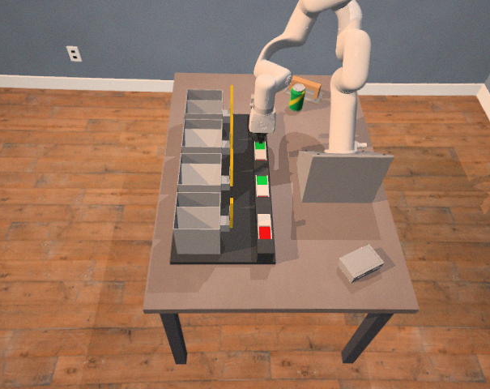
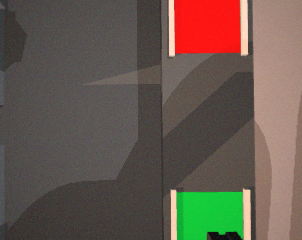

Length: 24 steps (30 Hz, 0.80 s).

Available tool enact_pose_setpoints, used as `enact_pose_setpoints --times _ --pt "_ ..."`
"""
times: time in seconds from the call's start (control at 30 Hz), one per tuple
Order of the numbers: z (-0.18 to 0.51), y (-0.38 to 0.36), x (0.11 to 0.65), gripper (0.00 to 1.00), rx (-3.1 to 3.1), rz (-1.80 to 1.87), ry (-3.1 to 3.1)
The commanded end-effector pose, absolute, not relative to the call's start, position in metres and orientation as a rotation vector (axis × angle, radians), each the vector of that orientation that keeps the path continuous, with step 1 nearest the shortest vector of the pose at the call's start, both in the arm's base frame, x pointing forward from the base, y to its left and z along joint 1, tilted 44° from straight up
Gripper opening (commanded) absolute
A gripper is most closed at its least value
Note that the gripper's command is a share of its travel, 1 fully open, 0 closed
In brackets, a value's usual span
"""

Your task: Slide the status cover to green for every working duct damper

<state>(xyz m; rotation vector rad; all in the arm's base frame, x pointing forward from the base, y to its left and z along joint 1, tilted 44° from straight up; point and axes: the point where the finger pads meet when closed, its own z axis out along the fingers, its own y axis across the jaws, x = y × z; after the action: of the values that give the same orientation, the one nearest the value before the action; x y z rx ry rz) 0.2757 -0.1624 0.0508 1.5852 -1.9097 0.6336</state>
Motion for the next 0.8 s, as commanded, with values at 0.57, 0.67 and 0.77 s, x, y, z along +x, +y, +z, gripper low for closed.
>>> enact_pose_setpoints --times 0.57,0.67,0.77 --pt "0.0572 -0.1568 0.2772 1.0 1.585 0.635 -1.91" --pt "0.0579 -0.1562 0.2774 1.0 1.585 0.635 -1.91" --pt "0.0604 -0.1539 0.2778 1.0 1.585 0.635 -1.91"
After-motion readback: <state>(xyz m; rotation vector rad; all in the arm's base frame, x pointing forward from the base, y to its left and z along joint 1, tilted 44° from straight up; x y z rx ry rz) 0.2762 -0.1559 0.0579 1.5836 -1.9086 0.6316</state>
